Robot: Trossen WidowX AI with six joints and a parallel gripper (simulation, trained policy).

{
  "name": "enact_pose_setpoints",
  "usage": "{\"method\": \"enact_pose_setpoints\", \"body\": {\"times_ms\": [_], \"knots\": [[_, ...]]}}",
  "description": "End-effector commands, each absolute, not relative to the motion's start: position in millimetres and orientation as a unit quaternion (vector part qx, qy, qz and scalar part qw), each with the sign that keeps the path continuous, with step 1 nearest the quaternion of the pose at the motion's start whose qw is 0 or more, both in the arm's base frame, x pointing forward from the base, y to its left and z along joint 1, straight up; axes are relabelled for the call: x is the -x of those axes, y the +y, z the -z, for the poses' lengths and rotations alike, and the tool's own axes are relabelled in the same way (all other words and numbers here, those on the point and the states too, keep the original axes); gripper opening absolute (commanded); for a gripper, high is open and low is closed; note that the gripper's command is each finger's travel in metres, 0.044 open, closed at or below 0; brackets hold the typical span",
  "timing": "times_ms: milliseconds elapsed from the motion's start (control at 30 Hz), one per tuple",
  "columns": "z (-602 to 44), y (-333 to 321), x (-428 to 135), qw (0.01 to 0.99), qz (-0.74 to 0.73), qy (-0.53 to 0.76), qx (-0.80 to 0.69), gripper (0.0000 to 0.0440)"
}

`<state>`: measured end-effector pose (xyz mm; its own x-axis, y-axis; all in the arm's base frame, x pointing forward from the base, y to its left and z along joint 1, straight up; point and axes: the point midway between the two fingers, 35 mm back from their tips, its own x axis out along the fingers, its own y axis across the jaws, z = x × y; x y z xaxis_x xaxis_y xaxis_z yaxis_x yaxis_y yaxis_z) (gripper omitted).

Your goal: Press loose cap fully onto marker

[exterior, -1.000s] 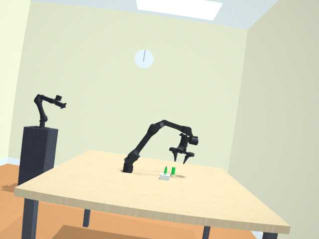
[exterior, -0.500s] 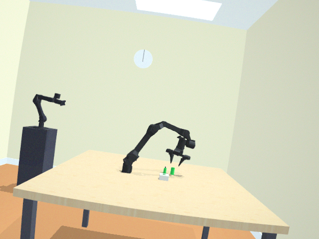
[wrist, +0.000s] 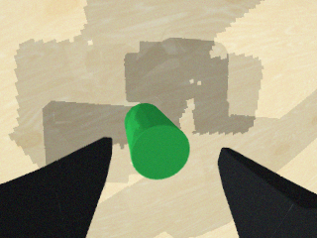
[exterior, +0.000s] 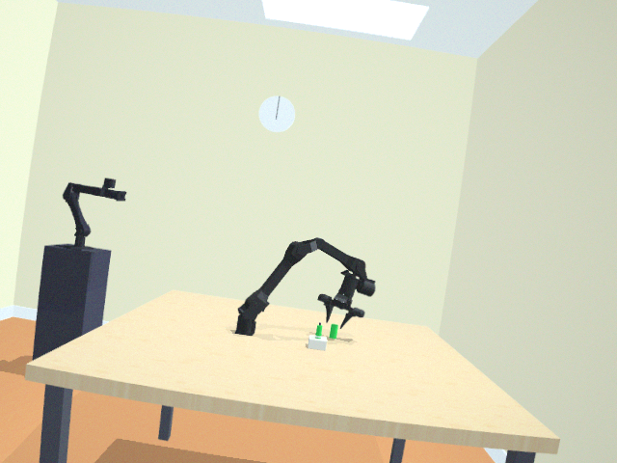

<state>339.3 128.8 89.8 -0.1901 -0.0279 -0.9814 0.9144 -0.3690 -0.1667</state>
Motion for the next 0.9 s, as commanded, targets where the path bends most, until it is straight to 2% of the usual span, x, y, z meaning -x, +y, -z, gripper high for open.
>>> {"method": "enact_pose_setpoints", "body": {"times_ms": [0,167,300,367,533,867], "knots": [[-75.1,129.4,-335.8,0.367,0.647,0.435,-0.507,0.0271],[-66.4,128.6,-333.6,0.376,0.645,0.438,-0.5,0.0257],[-61.7,127.2,-331.5,0.384,0.644,0.439,-0.494,0.0227],[-61.4,126.6,-330.9,0.389,0.643,0.438,-0.493,0.019],[-73.0,125.1,-329.5,0.399,0.635,0.436,-0.497,0.0059],[-111.1,110.6,-333.6,0.404,0.619,0.424,-0.523,0.0083]]}}
